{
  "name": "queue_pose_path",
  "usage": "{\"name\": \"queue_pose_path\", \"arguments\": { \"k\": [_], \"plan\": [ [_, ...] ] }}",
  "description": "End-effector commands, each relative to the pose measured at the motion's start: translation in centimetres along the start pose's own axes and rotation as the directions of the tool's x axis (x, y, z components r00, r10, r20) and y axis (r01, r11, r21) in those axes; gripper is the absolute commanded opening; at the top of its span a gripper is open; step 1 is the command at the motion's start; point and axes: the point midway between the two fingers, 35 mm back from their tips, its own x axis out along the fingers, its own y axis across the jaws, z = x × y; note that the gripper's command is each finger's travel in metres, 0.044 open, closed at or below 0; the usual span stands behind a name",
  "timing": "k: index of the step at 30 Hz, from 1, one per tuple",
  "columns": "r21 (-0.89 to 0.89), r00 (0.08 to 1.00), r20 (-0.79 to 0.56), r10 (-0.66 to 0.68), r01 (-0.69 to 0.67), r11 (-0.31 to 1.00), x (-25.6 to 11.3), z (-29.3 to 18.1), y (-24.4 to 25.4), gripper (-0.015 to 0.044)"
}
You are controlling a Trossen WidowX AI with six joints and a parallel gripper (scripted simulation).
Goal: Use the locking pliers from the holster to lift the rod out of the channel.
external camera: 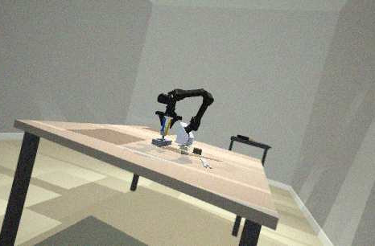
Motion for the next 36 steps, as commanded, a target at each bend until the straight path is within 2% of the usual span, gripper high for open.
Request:
{"name": "queue_pose_path", "arguments": {
  "k": [1,36],
  "plan": [
    [0.001,1.0,0.016,-0.006,0.006,1.0,0.0,0.2,-0.2,0.0318],
    [-0.001,1.0,-0.026,0.011,-0.012,1.0,-1.4,-0.3,-0.3,0.0318]
  ]
}}
